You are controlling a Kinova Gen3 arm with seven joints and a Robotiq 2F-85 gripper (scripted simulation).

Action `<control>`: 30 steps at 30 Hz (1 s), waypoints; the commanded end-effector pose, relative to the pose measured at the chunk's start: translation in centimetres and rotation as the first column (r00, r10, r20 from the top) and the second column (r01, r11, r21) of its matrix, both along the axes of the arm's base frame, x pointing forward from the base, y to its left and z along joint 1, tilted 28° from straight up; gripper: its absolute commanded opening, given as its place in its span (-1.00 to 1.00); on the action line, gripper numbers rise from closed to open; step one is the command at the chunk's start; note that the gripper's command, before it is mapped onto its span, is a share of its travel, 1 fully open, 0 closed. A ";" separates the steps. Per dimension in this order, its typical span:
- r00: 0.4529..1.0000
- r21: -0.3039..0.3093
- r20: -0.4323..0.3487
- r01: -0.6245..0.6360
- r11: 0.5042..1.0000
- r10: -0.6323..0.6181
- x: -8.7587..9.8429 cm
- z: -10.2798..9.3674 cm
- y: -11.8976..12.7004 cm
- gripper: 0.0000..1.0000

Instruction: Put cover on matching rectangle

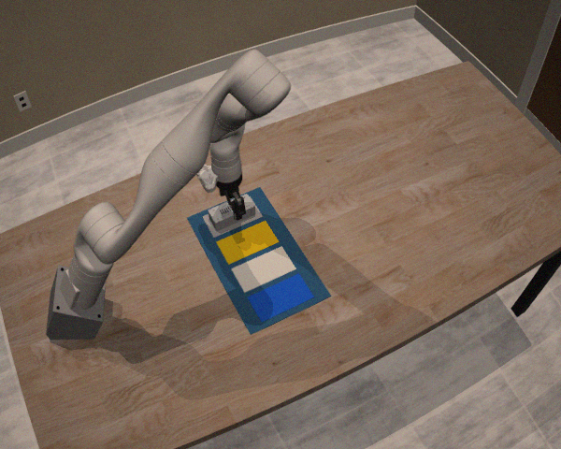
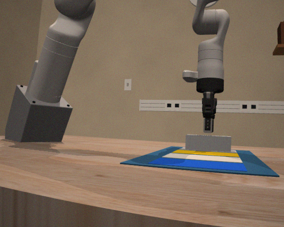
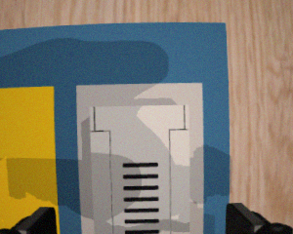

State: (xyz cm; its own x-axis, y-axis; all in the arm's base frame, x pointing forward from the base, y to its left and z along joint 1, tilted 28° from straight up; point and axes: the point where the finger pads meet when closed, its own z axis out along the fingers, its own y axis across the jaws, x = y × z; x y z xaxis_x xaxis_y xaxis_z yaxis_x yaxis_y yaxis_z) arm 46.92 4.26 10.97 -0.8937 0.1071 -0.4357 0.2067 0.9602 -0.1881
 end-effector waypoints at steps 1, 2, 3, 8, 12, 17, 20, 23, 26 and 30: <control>1.000 0.000 0.001 -0.001 1.000 0.001 0.0 0.1 0.0 1.00; 1.000 0.000 0.001 -0.001 1.000 0.001 0.0 0.1 0.0 1.00; 1.000 0.000 0.001 -0.001 1.000 0.001 0.0 0.1 0.0 1.00; 1.000 0.000 0.001 -0.001 1.000 0.001 0.0 0.1 0.0 1.00; 1.000 0.000 0.001 -0.001 1.000 0.001 0.0 0.0 0.0 1.00; 1.000 0.000 0.001 -0.001 1.000 0.001 0.1 -0.1 0.0 1.00; 1.000 0.000 0.001 -0.001 1.000 0.001 0.2 -0.2 0.0 1.00; 1.000 0.000 0.001 -0.001 1.000 0.001 0.2 -0.4 -0.1 1.00; 1.000 0.000 0.001 -0.001 1.000 0.001 0.3 -0.4 -0.1 1.00; 1.000 0.000 0.001 -0.001 1.000 0.001 0.4 -0.7 -0.2 1.00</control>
State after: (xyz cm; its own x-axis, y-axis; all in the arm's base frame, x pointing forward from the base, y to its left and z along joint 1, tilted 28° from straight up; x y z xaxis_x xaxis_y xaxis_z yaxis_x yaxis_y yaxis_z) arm 47.25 4.06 10.27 -0.8938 0.1071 -0.4356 0.2067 0.9602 -0.1881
